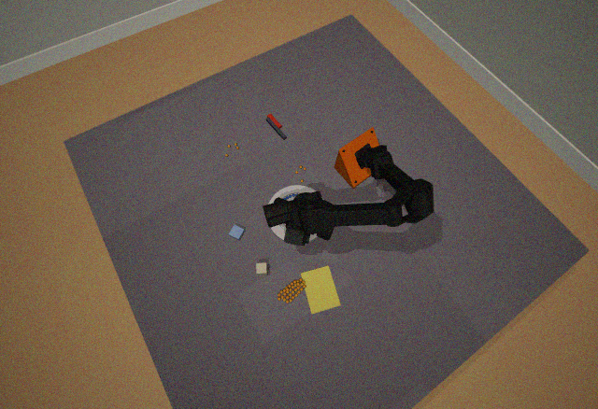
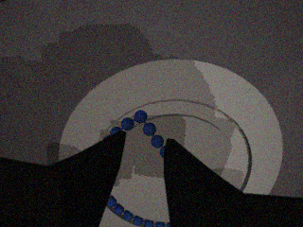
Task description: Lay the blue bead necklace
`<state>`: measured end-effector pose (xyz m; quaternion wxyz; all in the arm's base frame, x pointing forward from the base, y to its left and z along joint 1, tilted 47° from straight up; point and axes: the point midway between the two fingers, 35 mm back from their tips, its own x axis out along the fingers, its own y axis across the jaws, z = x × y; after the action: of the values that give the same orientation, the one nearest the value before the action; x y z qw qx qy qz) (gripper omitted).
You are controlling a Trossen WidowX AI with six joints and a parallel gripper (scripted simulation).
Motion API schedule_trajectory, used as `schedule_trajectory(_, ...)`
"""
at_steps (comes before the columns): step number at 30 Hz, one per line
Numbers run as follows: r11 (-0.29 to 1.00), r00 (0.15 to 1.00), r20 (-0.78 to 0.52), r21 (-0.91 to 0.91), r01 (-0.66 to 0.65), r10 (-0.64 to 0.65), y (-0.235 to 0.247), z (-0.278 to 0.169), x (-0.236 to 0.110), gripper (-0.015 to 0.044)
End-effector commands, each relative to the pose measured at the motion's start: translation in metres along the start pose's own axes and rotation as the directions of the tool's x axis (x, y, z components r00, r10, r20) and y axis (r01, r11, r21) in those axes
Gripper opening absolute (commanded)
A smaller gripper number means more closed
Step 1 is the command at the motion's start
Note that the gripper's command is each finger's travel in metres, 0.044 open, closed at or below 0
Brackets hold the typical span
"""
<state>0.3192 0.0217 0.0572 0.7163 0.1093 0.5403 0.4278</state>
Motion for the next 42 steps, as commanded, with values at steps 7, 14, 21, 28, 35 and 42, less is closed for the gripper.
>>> schedule_trajectory(7, 0.712, 1.0, -0.011, -0.702, -0.006, -0.003, -0.003, -0.004, -0.008, 0.012)
schedule_trajectory(14, 0.712, 1.0, -0.011, -0.702, -0.006, -0.003, -0.003, -0.004, -0.008, 0.012)
schedule_trajectory(21, 0.712, 1.0, -0.011, -0.702, -0.006, -0.003, -0.003, -0.004, -0.008, 0.012)
schedule_trajectory(28, 0.712, 1.0, -0.011, -0.702, -0.006, -0.002, -0.003, -0.004, 0.008, 0.012)
schedule_trajectory(35, 0.712, 1.0, -0.009, -0.702, -0.002, -0.006, -0.004, -0.003, 0.004, 0.012)
schedule_trajectory(42, 0.712, 1.0, -0.009, -0.702, -0.003, -0.005, -0.004, -0.003, 0.015, 0.012)
